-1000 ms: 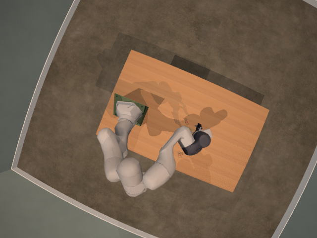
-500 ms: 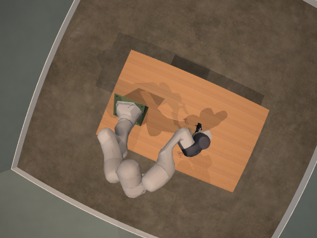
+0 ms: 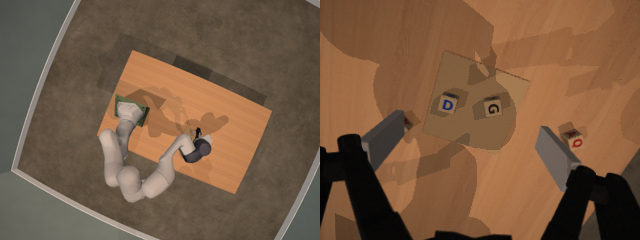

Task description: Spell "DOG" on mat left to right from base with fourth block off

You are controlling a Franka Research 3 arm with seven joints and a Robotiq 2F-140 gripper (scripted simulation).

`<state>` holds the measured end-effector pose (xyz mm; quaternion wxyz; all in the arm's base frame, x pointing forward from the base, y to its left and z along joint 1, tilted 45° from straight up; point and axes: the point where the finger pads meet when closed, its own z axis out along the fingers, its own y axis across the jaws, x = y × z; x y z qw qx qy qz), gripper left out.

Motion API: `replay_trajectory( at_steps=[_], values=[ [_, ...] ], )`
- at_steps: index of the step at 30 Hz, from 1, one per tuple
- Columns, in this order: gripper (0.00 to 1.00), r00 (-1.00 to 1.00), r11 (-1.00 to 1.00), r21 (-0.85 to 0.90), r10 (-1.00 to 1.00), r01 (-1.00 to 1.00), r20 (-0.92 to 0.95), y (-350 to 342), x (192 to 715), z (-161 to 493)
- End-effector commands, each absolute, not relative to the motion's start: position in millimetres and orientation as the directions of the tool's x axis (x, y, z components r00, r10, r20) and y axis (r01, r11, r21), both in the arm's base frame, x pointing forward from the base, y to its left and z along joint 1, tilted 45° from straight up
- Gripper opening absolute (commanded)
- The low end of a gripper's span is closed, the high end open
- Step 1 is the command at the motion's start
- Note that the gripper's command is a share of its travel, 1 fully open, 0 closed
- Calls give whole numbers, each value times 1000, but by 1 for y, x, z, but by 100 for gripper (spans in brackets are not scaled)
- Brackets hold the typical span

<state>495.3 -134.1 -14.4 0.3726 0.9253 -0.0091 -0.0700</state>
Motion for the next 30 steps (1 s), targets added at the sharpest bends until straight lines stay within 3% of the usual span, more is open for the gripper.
replay_trajectory(
  at_steps=[1,14,15,30],
  values=[
    [100,975,-719,673,29,173,-219,-141,494,-9],
    [100,937,-705,633,138,320,-320,-158,494,4],
    [37,937,-705,633,138,320,-320,-158,494,4],
    [37,937,-705,633,138,320,-320,-158,494,4]
  ],
)
